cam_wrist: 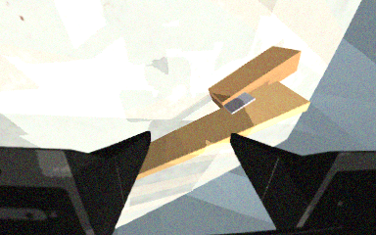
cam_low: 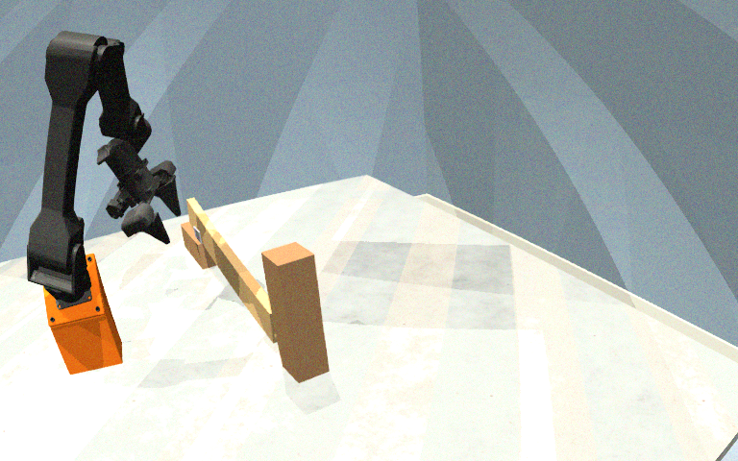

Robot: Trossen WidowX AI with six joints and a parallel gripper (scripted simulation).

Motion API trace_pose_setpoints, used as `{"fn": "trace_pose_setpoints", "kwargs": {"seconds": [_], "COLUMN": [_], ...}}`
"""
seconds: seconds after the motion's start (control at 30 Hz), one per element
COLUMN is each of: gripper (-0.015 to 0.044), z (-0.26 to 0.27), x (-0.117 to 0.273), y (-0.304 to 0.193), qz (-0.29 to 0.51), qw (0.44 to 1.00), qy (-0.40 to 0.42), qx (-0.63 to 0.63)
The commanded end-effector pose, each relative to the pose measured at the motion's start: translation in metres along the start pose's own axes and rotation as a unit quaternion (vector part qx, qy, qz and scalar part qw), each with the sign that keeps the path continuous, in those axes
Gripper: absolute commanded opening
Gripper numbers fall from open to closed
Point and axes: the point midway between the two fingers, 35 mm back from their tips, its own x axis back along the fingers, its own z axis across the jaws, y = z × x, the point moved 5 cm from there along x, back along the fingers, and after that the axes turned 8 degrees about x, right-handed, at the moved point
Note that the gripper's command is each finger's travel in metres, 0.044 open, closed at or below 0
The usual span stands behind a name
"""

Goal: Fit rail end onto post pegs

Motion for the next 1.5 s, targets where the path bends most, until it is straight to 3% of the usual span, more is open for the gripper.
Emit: {"fn": "trace_pose_setpoints", "kwargs": {"seconds": [0.0, 0.23, 0.53, 1.47], "gripper": [0.0426, 0.0440, 0.0440, 0.0440], "z": [0.000, 0.026, 0.112, 0.120], "x": [0.000, -0.025, -0.064, -0.093], "y": [-0.002, -0.080, -0.168, -0.159], "qz": [-0.002, -0.062, -0.113, -0.114], "qw": [1.000, 0.975, 0.870, 0.866], "qy": [0.002, 0.080, 0.199, 0.201], "qx": [-0.005, -0.200, -0.436, -0.443]}}
